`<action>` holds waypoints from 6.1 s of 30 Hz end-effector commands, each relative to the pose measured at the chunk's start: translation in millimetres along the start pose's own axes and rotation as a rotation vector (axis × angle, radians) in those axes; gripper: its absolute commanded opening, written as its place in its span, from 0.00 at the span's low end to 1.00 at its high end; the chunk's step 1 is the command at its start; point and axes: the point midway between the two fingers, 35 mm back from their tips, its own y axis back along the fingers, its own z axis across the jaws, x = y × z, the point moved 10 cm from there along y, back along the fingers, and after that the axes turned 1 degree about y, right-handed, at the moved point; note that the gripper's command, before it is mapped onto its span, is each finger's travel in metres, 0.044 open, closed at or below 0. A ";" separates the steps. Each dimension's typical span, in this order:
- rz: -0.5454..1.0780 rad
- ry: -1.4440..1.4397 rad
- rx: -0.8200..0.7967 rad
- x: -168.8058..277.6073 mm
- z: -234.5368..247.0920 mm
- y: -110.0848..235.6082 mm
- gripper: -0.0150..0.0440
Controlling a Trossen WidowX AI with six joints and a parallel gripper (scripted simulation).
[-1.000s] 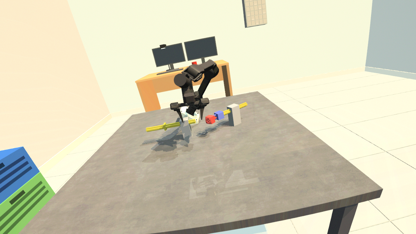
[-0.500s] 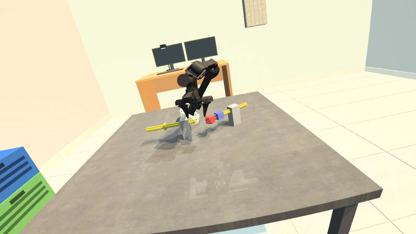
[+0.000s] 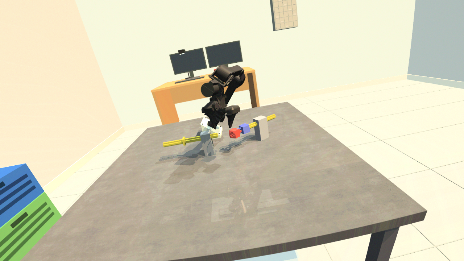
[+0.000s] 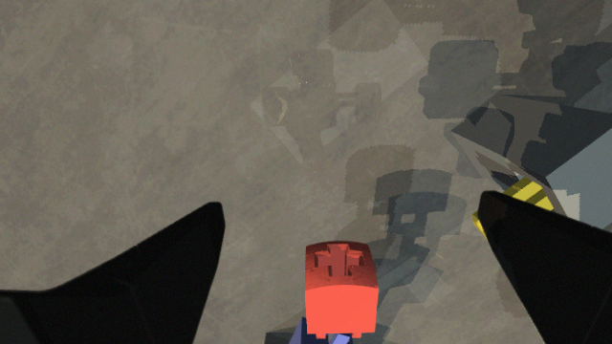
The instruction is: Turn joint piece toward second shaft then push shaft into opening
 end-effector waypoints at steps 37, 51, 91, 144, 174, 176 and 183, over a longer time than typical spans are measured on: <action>0.004 -0.010 0.003 65.2 3.0 -68.7 1.00; 0.004 -0.010 0.002 78.1 2.2 -79.4 1.00; 0.005 -0.010 0.001 79.2 2.4 -97.4 0.56; 0.005 -0.010 0.001 79.2 2.4 -97.4 0.56; 0.006 -0.005 0.001 79.4 2.6 -97.0 0.50; 0.006 -0.005 0.001 79.4 2.6 -97.0 0.50; 0.006 -0.005 0.001 79.4 2.6 -97.0 0.25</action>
